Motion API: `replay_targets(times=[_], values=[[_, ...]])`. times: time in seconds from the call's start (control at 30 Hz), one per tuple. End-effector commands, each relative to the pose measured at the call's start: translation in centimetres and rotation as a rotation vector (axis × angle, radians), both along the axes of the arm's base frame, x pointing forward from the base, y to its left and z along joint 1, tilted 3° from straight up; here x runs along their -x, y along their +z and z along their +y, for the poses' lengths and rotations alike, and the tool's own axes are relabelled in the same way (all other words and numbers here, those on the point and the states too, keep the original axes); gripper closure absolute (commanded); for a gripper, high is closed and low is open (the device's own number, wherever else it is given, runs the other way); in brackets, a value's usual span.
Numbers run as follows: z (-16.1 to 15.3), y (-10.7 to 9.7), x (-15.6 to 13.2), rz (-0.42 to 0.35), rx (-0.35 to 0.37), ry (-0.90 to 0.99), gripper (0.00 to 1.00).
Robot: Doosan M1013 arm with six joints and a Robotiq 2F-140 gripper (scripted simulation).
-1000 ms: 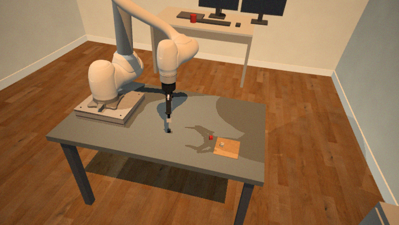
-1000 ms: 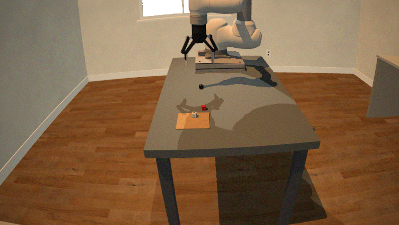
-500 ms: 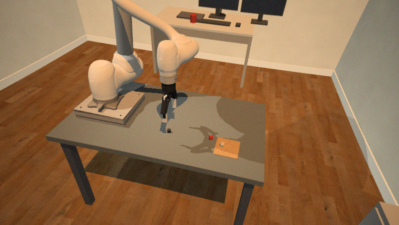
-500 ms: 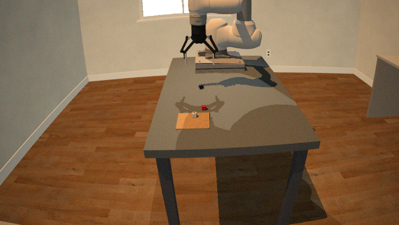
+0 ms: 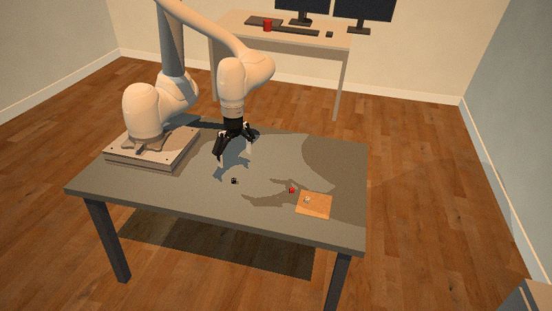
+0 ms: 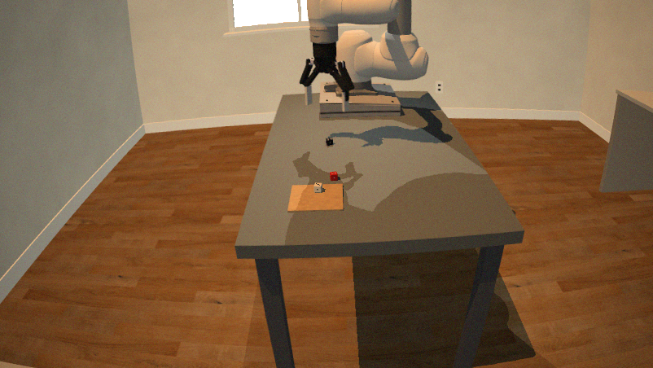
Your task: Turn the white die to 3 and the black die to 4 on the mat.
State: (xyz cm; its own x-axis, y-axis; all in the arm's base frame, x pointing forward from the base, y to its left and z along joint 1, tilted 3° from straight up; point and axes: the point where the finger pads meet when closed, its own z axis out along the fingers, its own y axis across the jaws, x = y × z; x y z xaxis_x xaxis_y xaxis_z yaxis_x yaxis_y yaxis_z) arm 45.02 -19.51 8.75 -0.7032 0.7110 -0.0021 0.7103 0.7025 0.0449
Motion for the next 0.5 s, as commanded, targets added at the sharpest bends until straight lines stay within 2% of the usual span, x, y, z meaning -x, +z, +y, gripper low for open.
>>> replay_targets(times=[0.0, 0.07, 0.17, 0.23, 0.47], values=[[0.23, -0.48, 0.23, 0.012, -0.001, -0.161, 0.00], [0.25, -0.61, 0.25, 0.015, -0.005, -0.255, 0.00], [0.25, -0.62, 0.26, 0.015, -0.005, -0.262, 0.00], [0.28, -0.83, 0.30, 0.020, -0.010, -0.415, 0.00], [0.34, -1.19, 0.37, 0.028, -0.020, -0.679, 0.00]])
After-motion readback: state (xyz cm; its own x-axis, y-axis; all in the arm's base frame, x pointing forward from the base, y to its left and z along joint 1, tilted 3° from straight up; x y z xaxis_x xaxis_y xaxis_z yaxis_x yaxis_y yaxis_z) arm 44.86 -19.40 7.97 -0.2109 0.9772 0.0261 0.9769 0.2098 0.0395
